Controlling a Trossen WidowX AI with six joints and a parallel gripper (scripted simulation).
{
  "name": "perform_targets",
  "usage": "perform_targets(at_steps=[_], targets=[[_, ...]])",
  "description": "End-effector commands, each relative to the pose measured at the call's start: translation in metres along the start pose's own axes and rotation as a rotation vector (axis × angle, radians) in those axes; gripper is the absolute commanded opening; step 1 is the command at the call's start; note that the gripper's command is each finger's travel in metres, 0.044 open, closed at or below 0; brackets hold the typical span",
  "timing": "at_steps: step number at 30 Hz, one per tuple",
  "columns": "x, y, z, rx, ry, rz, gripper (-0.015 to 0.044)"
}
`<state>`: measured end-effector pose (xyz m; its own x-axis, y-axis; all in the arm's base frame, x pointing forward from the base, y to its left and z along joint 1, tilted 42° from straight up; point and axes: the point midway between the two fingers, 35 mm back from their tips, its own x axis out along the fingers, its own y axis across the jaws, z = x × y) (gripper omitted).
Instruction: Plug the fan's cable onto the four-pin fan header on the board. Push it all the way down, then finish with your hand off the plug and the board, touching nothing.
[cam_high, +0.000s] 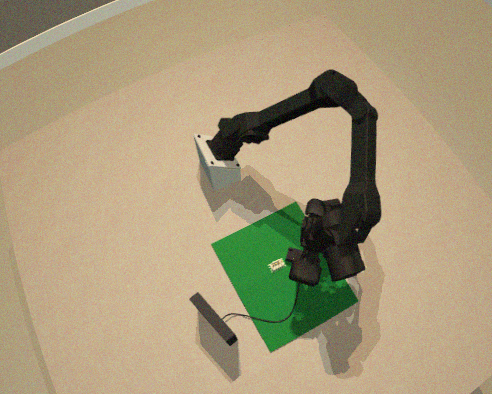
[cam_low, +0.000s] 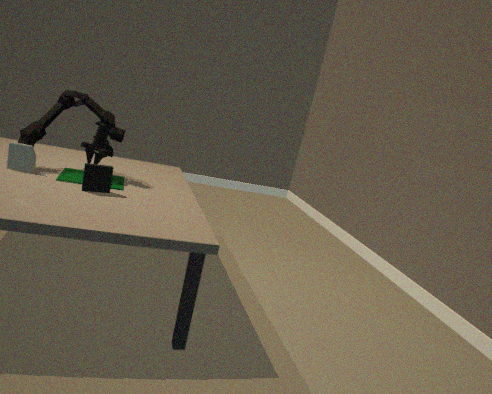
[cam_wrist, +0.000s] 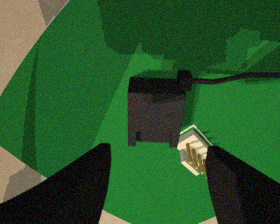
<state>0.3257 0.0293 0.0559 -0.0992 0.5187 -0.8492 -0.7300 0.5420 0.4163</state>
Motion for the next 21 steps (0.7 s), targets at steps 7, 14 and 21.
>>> perform_targets(at_steps=[7, 14, 21], targets=[[0.016, 0.000, 0.003, 0.009, -0.001, 0.009, 0.0210], [0.027, 0.000, 0.006, 0.009, -0.001, 0.009, 0.0210], [0.038, 0.000, 0.008, 0.009, -0.002, 0.010, 0.0210]])
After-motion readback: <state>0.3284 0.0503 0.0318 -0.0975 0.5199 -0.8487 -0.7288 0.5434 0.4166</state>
